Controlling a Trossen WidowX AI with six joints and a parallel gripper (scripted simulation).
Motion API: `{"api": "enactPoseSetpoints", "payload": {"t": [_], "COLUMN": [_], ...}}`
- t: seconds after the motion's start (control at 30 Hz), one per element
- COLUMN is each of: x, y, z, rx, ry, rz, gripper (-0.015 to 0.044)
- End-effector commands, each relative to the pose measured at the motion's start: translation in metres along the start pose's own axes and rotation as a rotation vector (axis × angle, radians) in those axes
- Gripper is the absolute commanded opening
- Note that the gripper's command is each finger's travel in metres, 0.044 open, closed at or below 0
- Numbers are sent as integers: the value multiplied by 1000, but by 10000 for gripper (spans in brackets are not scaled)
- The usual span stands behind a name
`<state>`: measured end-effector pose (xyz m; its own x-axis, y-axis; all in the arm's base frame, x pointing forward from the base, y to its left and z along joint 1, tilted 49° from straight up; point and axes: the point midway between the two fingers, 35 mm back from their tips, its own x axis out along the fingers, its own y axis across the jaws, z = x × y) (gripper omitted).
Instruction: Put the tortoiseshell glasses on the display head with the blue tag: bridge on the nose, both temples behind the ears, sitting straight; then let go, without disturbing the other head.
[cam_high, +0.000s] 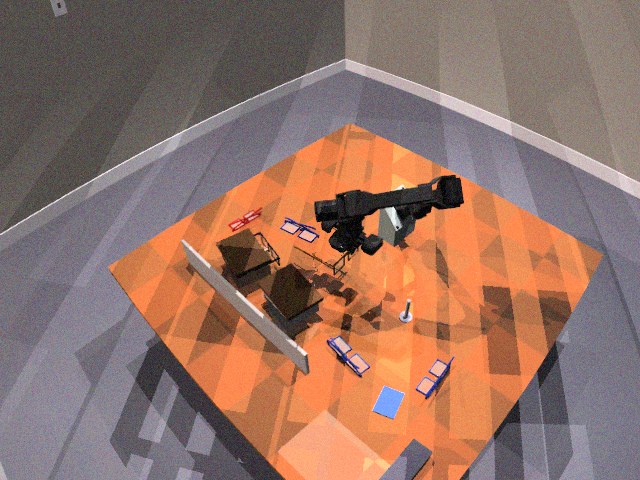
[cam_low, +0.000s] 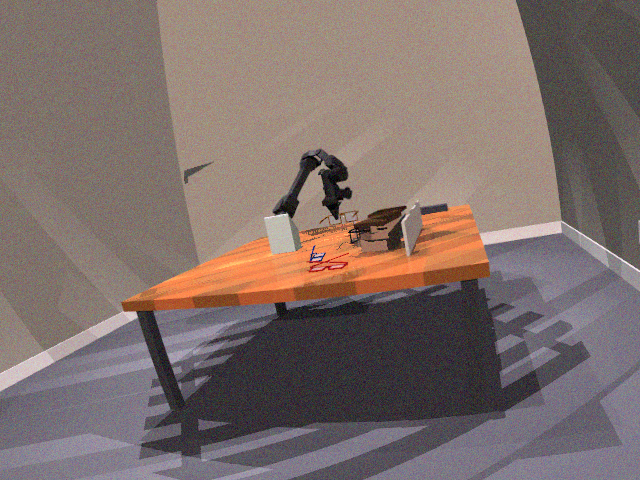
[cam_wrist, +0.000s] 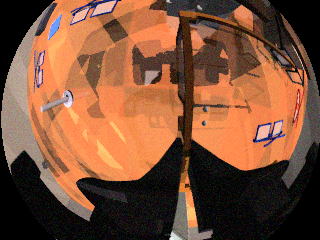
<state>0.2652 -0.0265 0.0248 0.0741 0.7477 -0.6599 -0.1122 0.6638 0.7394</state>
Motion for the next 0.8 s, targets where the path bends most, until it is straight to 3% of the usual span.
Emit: {"api": "enactPoseSetpoints", "payload": {"t": [0.0, 0.77], "x": [-18, -40], "y": [0, -48], "z": [-1, -18], "rx": [-5, -456], "ry": [7, -156], "rz": [3, 2], "gripper": [0, 0]}}
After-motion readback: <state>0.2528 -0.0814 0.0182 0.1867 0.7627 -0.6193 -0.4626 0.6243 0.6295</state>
